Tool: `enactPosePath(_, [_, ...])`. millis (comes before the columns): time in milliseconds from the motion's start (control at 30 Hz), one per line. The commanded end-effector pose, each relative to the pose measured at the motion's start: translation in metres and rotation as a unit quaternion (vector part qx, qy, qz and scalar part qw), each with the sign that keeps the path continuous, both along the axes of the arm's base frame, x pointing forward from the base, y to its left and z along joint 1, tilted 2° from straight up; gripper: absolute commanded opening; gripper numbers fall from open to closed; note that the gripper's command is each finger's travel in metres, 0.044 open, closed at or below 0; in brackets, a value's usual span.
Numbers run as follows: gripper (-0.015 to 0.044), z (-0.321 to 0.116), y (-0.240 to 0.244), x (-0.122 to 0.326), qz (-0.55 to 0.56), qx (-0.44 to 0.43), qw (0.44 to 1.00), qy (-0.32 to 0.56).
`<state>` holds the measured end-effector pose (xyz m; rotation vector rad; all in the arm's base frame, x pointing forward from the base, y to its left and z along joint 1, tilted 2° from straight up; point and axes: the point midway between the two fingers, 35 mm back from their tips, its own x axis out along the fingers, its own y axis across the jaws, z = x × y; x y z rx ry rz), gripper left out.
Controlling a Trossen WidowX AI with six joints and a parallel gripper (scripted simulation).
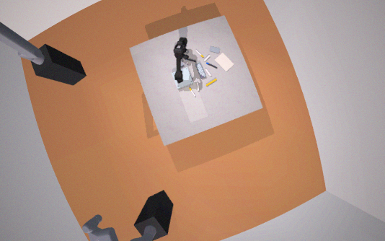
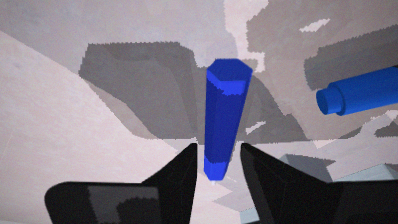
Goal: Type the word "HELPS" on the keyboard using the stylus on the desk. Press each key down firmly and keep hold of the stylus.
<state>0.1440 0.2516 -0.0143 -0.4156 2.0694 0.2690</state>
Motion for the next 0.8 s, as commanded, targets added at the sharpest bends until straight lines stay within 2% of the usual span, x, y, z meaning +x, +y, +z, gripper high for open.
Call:
enactPosePath(0, [0.0071,0.0,0.0,0.0,0.0,0.0,1.0,0.0])
enactPosePath(67, [0.0019,0.0,0.0,0.0,0.0,0.0,1.0,0.0])
enactPosePath(167, [0.0,0.0,0.0,0.0,0.0,0.0,1.0,0.0])
enactPosePath(433, [0.0,0.004,0.0,0.0,0.0,0.0,1.0,0.0])
enactPosePath(667, [0.0,0.046,-0.001,0.001,0.0,0.0,1.0,0.0])
enactPosePath(767, [0.0,0.05,-0.001,0.001,0.0,0.0,1.0,0.001])
